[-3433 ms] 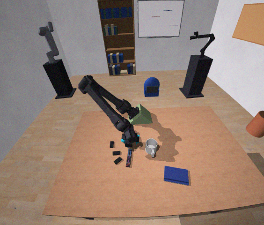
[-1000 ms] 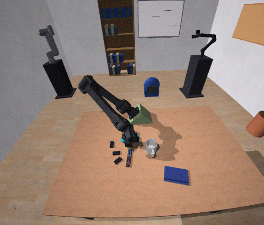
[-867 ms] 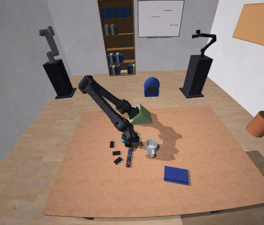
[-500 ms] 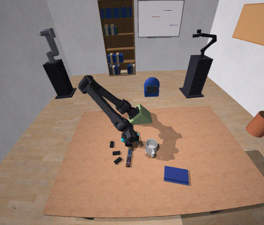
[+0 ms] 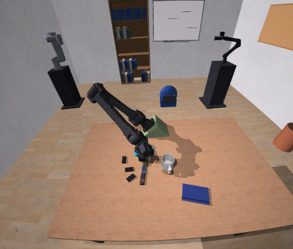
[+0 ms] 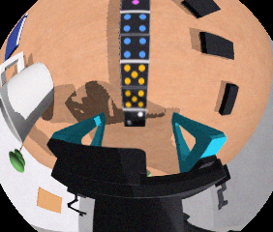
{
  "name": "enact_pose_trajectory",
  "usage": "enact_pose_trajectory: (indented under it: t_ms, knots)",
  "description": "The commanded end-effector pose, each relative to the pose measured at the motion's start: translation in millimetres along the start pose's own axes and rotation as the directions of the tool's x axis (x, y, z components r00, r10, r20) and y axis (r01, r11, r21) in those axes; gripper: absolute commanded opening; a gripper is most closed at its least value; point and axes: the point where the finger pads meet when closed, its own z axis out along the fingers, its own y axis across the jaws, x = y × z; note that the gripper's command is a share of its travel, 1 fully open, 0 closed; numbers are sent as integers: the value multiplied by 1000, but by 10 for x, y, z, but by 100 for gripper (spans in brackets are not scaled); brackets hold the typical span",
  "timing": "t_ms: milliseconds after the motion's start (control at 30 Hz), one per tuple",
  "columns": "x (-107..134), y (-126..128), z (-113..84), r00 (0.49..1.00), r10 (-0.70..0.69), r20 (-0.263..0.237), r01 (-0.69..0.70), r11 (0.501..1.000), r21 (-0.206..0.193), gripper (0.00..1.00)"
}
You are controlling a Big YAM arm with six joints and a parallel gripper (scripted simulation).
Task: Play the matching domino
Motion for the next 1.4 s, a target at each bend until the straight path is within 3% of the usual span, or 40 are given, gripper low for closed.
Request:
enact_pose_trajectory:
  t_ms: [0,300,333,633,867,900,1200,1367]
  knots:
    - [-224,40,-242,997,34,68,-33,999,-23,93]
    - [-276,48,-302,996,44,83,-42,999,-29,93]
    - [-94,25,-153,999,16,41,-15,1000,-13,93]
    - [-326,69,-402,995,49,90,-46,998,-33,93]
    - [-326,69,-402,995,49,90,-46,998,-33,93]
    - [-142,45,-234,999,20,46,-19,1000,-14,93]
    - [-334,72,-424,994,52,94,-49,998,-36,93]
    - [-334,72,-424,994,52,94,-49,998,-36,93]
